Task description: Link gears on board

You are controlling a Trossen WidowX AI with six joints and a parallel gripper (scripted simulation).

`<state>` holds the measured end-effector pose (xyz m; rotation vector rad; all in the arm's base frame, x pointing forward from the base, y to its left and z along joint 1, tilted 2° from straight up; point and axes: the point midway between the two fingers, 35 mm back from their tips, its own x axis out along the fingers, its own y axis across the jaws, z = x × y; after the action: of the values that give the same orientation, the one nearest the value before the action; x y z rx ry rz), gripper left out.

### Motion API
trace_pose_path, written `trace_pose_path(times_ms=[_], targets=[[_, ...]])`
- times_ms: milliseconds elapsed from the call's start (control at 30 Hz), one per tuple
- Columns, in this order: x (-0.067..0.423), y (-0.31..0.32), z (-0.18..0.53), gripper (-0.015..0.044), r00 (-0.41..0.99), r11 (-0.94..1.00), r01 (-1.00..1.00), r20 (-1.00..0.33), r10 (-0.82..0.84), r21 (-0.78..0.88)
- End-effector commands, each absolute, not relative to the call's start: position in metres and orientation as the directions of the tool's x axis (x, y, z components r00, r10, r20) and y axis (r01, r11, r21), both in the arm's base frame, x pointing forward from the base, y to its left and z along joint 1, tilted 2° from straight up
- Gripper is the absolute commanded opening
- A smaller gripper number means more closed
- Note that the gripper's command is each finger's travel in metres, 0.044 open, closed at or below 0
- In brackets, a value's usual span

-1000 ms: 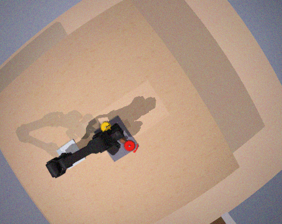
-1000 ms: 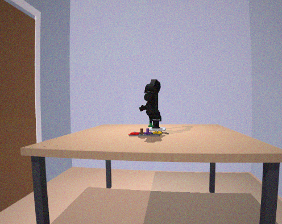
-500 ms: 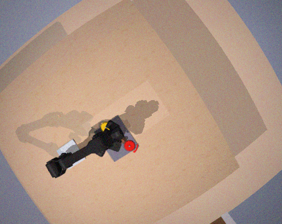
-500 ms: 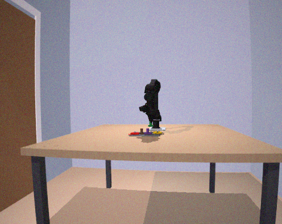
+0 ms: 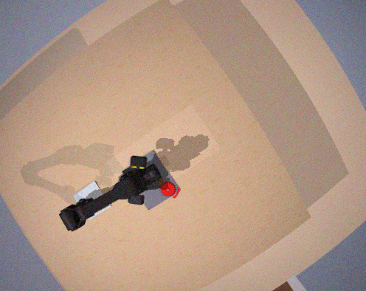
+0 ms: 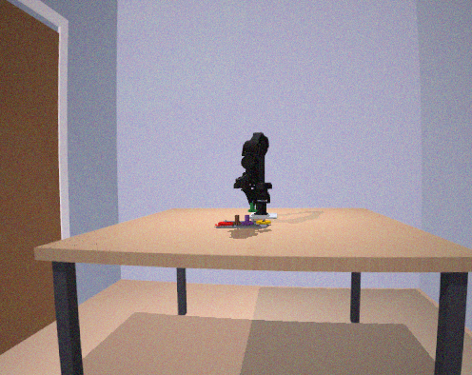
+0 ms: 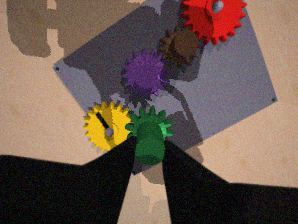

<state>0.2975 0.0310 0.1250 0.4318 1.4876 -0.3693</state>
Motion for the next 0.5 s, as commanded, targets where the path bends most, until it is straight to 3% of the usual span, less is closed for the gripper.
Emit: trace_pose_path(times_ms=[0, 467], targets=[[0.2977, 0.0314, 0.1254, 0.0000, 0.056, 0.914, 0.403, -0.998, 0.030, 0.050], [0.2980, 0.0319, 0.1209, 0.0000, 0.056, 0.960, 0.276, -0.998, 0.030, 0.044]])
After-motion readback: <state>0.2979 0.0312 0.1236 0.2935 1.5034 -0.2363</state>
